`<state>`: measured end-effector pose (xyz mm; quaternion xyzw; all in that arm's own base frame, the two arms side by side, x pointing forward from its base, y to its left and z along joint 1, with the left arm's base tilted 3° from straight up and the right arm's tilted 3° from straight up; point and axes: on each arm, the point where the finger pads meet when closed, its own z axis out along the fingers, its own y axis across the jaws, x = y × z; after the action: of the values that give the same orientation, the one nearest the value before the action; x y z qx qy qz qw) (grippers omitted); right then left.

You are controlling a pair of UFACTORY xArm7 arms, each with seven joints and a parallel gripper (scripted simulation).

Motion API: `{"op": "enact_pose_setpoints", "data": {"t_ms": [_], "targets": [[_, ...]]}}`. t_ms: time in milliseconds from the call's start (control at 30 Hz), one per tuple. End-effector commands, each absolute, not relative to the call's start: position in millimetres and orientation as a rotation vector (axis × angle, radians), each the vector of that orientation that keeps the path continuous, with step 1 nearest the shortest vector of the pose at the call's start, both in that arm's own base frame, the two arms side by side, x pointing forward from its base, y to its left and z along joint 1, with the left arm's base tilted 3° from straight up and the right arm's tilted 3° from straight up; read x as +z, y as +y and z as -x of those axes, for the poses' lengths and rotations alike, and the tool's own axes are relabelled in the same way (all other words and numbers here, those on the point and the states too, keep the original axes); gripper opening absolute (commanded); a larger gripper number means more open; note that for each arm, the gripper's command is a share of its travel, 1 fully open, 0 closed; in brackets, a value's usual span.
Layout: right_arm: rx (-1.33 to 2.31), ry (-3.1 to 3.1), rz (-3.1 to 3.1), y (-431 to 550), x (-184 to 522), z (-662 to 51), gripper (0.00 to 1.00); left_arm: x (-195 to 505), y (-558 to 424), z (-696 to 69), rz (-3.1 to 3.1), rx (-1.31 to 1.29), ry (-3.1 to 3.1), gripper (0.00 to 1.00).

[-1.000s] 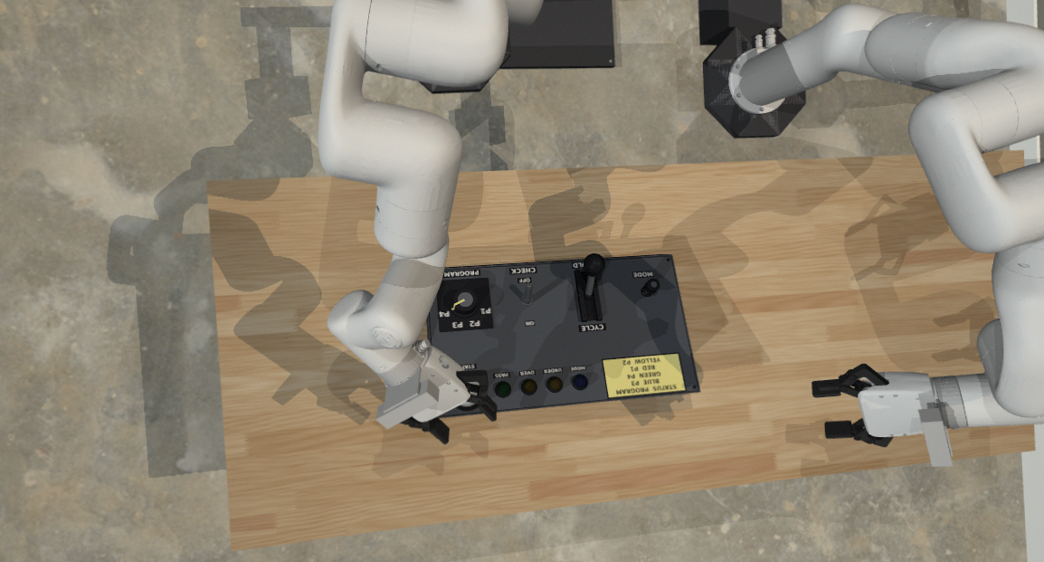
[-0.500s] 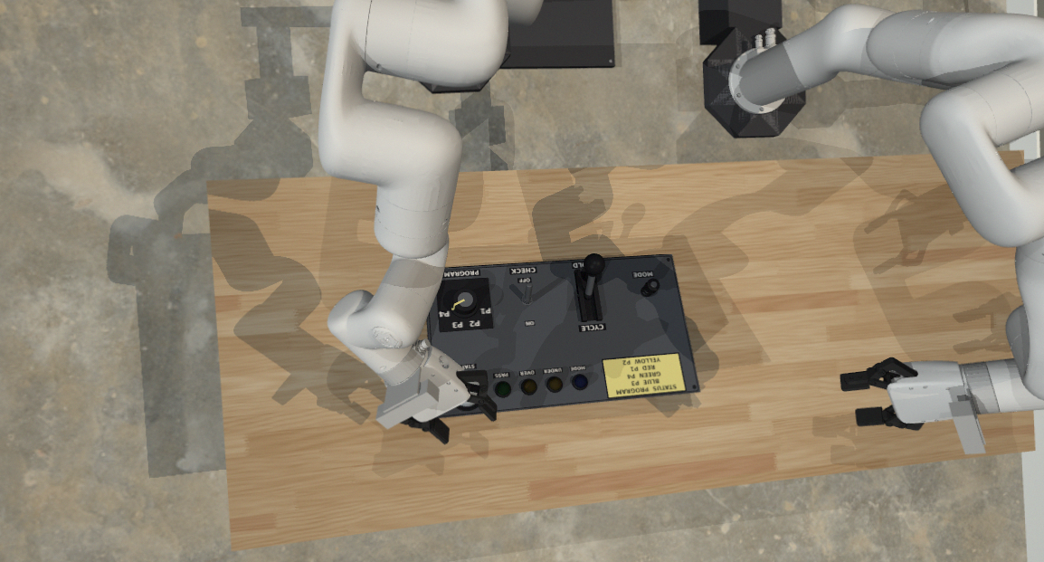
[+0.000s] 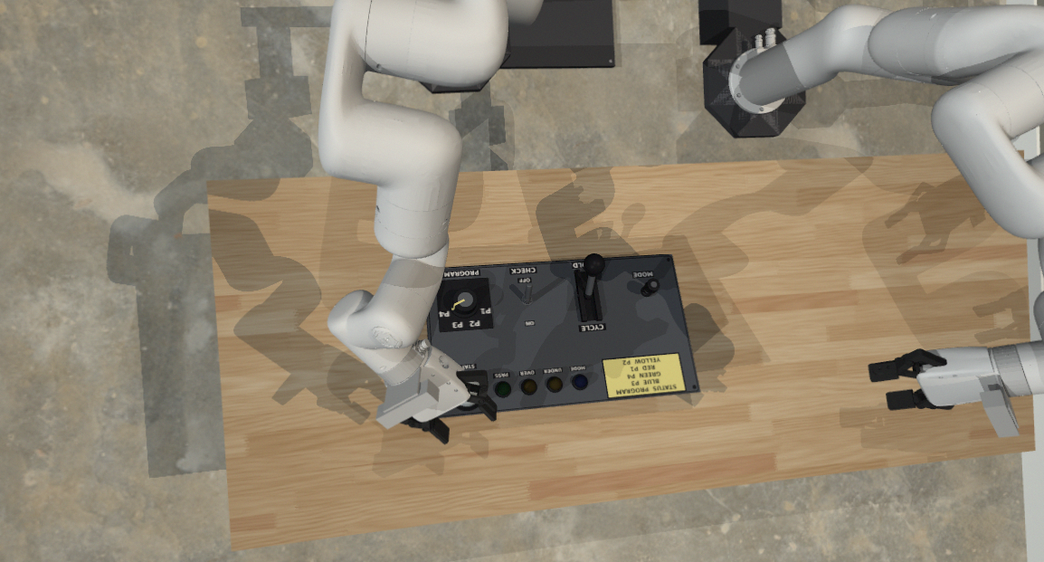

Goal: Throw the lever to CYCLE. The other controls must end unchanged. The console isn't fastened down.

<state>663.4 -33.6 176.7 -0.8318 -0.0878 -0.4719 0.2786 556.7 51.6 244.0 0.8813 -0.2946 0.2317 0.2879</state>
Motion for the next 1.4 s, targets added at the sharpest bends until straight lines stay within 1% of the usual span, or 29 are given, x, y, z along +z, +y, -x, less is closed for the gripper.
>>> {"op": "enact_pose_setpoints", "data": {"t_ms": [0, 1367], "targets": [[-1.273, -0.239, 2.229, -33.7, 179.9, -664.6, 1.0, 246.2, 70.4, -550.5, -2.392, 0.608, -0.728, 1.0], [-1.273, -0.239, 2.229, -33.7, 179.9, -664.6, 1.0, 248.9, 204.1, -475.7, -2.633, 0.499, -0.196, 1.0]]}}
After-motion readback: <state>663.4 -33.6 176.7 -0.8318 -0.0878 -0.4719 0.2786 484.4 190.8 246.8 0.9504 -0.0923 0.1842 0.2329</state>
